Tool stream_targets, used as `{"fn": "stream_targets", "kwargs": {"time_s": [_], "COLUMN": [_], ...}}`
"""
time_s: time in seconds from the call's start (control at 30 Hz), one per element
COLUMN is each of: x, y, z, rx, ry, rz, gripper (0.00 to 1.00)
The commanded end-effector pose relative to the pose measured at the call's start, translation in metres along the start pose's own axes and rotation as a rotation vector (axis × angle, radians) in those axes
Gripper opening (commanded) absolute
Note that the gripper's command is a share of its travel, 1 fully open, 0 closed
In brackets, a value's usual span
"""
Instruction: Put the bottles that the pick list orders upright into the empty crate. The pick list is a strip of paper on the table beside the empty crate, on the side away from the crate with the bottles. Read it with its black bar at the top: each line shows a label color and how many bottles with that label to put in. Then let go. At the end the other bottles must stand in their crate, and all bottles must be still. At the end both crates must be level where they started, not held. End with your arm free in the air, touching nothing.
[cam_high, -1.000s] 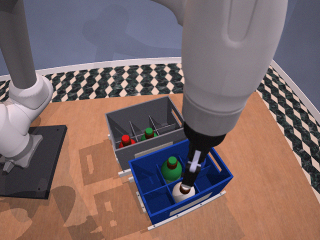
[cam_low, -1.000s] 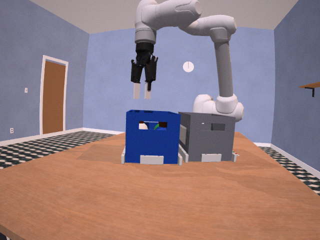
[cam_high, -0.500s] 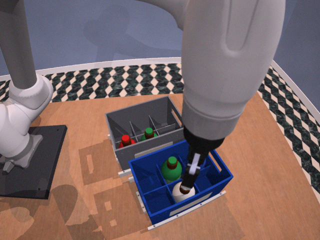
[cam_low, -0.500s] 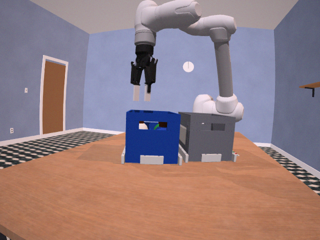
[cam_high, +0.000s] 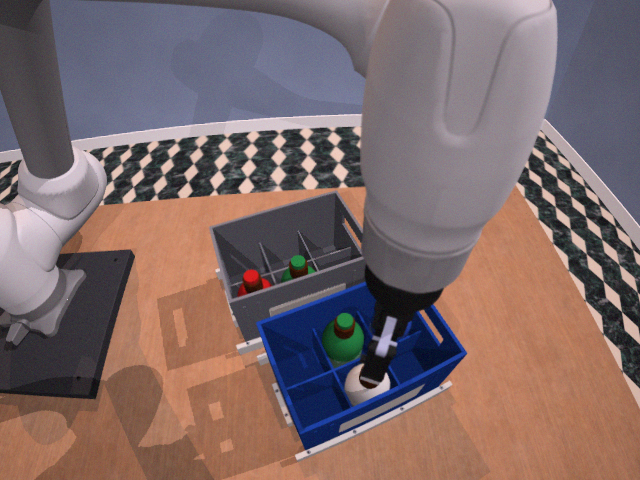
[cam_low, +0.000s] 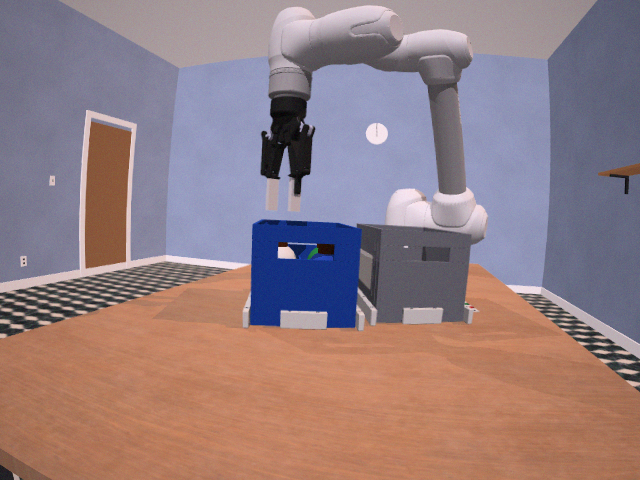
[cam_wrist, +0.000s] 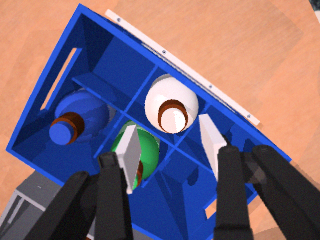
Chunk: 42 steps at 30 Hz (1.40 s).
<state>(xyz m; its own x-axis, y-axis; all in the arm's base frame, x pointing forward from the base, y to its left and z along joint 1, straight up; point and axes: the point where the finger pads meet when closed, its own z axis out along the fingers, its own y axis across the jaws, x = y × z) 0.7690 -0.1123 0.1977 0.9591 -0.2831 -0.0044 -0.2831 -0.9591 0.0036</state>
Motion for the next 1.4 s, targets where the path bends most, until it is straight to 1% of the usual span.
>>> {"fn": "stream_targets", "kwargs": {"time_s": [0.0,1.37], "x": [0.000,0.000], "y": [0.000,0.000], "z": [0.004,0.053], "rx": [0.000,0.000], "ry": [0.000,0.000], "rz": [0.000,0.000], "gripper": [0.38,0.38]}}
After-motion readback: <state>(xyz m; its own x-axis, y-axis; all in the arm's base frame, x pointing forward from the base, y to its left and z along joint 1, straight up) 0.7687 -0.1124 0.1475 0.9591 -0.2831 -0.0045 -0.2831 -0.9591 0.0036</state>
